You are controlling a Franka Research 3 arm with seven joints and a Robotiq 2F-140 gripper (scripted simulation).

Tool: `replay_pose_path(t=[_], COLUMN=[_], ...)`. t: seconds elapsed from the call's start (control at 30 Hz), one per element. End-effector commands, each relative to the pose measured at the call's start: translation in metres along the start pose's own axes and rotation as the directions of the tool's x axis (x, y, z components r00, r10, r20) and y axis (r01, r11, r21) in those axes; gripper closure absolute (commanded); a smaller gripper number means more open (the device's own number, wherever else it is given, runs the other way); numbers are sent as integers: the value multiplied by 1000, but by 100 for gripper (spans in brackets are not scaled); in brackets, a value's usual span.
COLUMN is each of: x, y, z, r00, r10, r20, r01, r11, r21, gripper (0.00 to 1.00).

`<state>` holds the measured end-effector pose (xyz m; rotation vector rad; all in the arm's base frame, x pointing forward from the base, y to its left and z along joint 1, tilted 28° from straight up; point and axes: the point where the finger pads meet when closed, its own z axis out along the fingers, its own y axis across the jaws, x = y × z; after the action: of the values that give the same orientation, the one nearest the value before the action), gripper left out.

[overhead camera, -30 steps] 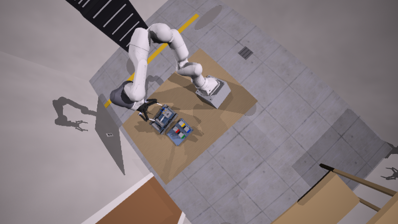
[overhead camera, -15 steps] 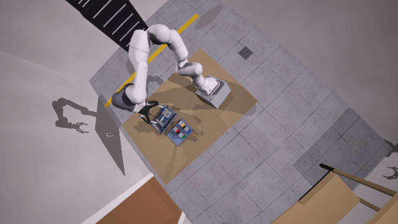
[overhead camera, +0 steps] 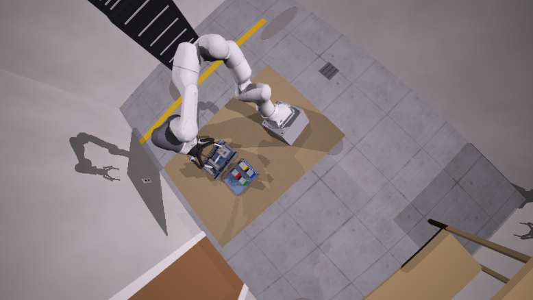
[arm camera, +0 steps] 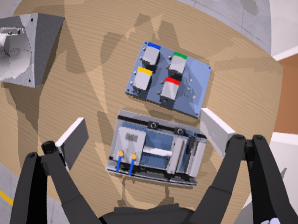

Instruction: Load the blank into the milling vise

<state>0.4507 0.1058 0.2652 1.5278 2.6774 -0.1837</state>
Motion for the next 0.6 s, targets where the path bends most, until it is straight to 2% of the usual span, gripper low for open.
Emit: replay_pose_path(t=[0.0,0.4,0.43,0.57], x=[20,20,25,48], y=[12,12,13,27], z=[8,8,12,21], r00=[972,978,1000,980], r10=[176,157,17,149], r20=[156,139,11,129], r01=[-175,-156,-17,-148], r11=[984,988,1000,989], r21=[-21,-17,3,-12], gripper=[0,0,0,0])
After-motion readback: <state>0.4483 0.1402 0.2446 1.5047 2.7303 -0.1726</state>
